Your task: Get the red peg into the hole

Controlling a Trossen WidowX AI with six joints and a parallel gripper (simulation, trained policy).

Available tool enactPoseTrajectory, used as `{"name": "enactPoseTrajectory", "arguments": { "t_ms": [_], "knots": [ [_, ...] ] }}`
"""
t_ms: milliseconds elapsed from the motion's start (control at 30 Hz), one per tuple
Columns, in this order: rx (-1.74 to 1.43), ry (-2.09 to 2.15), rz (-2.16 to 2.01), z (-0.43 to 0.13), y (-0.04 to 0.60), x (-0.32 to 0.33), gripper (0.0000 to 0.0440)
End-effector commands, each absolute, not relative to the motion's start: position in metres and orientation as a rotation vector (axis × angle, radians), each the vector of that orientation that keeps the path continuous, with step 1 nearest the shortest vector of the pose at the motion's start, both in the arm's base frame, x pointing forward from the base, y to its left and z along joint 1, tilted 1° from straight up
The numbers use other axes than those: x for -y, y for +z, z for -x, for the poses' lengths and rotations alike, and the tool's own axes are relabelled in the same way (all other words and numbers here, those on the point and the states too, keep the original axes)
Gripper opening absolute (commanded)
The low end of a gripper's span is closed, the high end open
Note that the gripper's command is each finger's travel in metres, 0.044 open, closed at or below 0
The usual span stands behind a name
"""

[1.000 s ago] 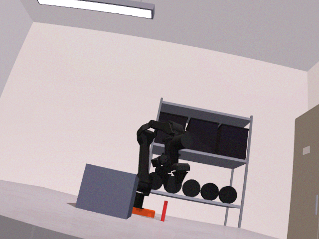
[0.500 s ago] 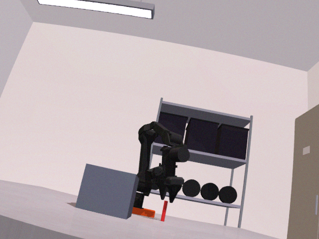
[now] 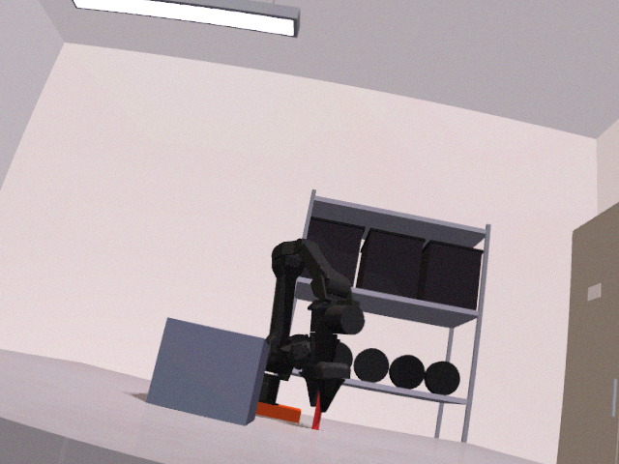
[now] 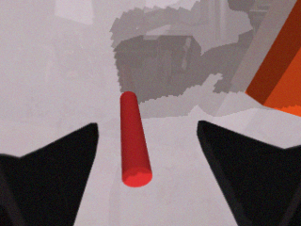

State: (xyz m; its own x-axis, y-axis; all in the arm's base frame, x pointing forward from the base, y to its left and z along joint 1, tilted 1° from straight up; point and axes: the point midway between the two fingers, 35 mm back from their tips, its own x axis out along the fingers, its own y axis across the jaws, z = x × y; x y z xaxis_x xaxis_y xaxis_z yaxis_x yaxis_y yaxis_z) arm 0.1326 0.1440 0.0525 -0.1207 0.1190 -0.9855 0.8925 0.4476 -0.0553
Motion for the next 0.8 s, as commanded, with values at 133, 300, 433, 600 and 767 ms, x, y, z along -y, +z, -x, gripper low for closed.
{"name": "enactPoseTrajectory", "arguments": {
  "t_ms": [133,300,433,600,767],
  "knots": [
    [-1.556,-0.843,-0.914,-0.140,0.045,-0.147,0.0148],
    [-1.563,-0.813,-0.914,-0.144,0.046,-0.151,0.0024],
    [-1.569,-0.776,-0.955,-0.149,0.056,-0.158,0.0003],
    [-1.569,-0.711,-1.017,-0.155,0.073,-0.167,0.0000],
    [-1.555,-0.644,-1.066,-0.163,0.094,-0.171,0.0000]
  ]
}}
